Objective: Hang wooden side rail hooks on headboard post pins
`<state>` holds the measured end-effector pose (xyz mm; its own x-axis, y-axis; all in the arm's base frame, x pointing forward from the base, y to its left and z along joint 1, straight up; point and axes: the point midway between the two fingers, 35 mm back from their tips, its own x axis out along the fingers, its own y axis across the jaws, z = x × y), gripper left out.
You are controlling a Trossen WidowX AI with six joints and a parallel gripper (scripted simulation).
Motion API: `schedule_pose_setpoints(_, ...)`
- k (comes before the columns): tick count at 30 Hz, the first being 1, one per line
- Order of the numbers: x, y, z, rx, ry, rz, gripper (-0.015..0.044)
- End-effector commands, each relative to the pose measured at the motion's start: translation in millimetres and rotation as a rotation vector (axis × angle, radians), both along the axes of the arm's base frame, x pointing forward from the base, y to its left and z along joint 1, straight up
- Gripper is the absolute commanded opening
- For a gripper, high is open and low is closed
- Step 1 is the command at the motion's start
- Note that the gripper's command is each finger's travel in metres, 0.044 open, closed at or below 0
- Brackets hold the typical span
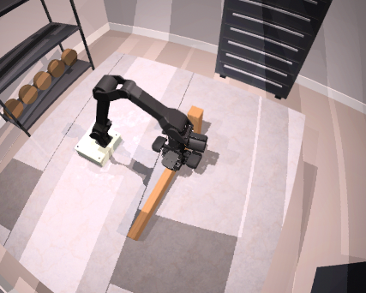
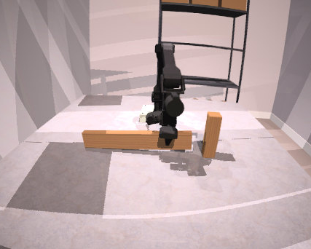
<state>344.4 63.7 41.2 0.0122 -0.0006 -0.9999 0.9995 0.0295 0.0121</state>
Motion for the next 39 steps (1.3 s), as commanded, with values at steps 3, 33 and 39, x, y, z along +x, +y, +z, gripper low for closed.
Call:
schedule_pose_setpoints(3,0.3,2.1,1.5,0.004,-0.009,0.0,0.0)
schedule_pose_setpoints(33,0.3,5.5,4.7,0.004,-0.009,0.0,0.0)
schedule_pose_setpoints(39,0.9,6.3,5.4,0.004,-0.01,0.0,0.0)
